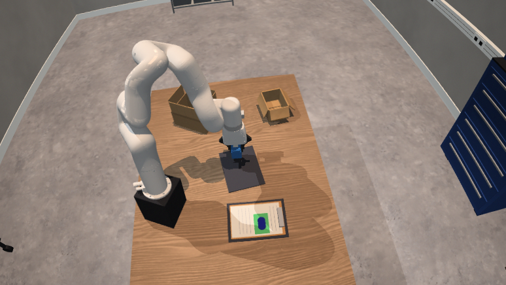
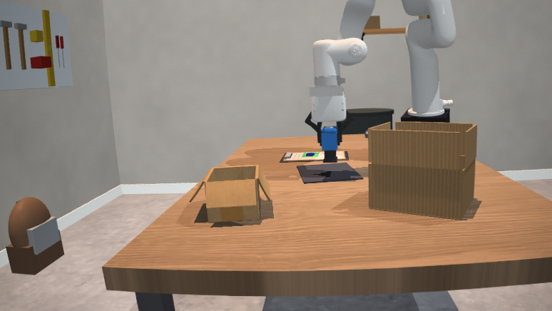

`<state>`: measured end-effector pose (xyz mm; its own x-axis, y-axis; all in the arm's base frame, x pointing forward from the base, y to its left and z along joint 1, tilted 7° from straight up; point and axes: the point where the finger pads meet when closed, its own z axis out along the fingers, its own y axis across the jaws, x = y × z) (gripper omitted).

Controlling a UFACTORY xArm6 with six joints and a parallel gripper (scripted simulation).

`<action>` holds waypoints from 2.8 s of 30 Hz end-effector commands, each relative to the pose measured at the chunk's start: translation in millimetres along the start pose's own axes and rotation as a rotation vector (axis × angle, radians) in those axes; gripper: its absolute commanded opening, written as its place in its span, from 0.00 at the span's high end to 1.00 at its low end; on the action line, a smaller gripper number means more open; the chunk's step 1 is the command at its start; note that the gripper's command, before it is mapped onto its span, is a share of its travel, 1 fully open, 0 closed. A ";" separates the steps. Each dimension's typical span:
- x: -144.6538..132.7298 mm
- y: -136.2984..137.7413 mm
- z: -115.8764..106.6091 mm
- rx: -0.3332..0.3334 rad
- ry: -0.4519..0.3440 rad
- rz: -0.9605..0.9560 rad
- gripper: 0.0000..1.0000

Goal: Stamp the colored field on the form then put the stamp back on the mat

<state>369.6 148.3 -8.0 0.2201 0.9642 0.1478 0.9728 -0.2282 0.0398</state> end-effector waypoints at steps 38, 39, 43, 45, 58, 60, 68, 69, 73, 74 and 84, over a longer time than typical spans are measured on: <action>-37.8 14.4 0.9 0.000 -0.028 0.004 0.73; -37.8 14.4 1.0 0.000 -0.028 0.004 0.73; -38.0 14.5 4.0 0.000 -0.028 0.004 0.73; -38.3 14.5 7.3 0.000 -0.028 0.004 0.73; -40.0 14.7 32.2 0.000 -0.028 0.004 0.73; -40.3 14.7 35.5 0.000 -0.028 0.004 0.73; -40.6 14.8 40.2 0.000 -0.028 0.004 0.73; -40.6 14.8 40.4 0.000 -0.028 0.004 0.73; -40.6 14.8 40.5 0.000 -0.028 0.004 0.73; -40.6 14.8 40.5 0.000 -0.028 0.004 0.73; -40.6 14.8 40.5 0.000 -0.028 0.004 0.13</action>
<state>377.0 111.0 -54.1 0.2265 0.9667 0.1190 0.9719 -0.2324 0.0373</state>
